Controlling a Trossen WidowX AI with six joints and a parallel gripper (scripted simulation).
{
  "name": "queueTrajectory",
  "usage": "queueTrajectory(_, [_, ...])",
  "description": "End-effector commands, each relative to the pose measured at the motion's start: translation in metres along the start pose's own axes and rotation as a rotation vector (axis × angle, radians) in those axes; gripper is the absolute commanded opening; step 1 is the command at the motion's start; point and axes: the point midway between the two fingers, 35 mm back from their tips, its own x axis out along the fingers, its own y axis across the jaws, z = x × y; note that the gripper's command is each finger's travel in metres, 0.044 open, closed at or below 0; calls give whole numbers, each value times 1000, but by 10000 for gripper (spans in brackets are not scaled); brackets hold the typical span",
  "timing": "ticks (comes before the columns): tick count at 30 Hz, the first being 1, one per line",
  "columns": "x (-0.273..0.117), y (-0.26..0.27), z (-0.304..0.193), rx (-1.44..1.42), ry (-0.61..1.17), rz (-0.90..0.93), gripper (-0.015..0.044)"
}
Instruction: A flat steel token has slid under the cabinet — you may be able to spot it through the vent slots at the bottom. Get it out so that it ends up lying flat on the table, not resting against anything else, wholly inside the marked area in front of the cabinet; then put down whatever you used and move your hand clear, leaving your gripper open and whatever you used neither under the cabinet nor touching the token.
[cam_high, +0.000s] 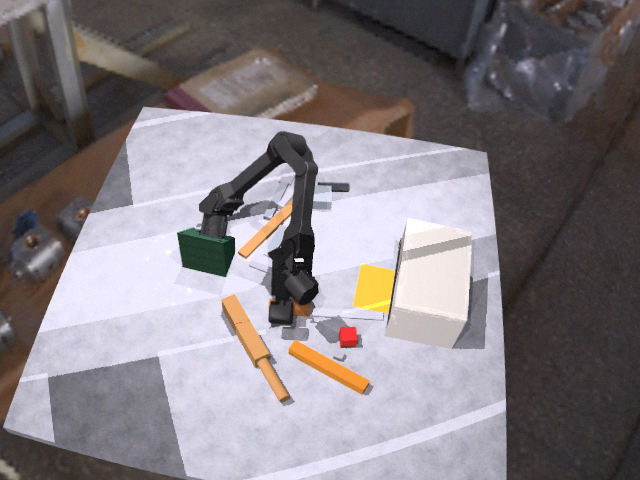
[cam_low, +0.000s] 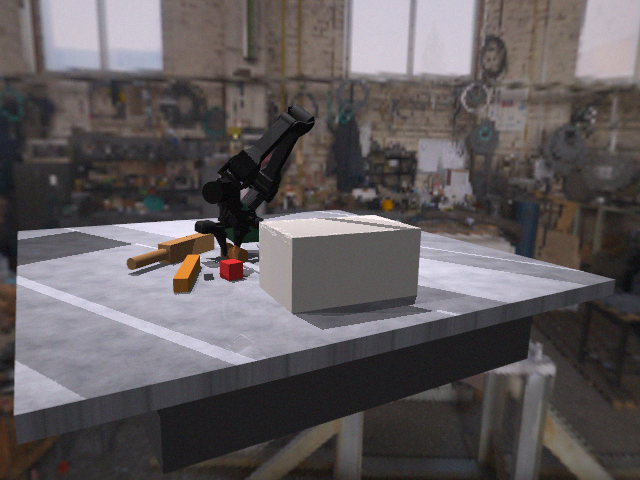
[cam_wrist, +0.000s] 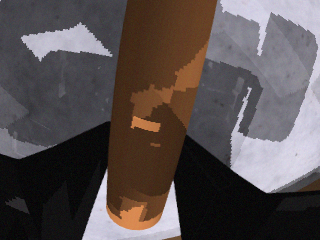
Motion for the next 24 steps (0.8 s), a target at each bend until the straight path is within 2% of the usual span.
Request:
queueTrajectory(1, [0, -1, 9, 9, -1, -3, 0])
queueTrajectory(24, [0, -2, 43, 23, -2, -1, 0])
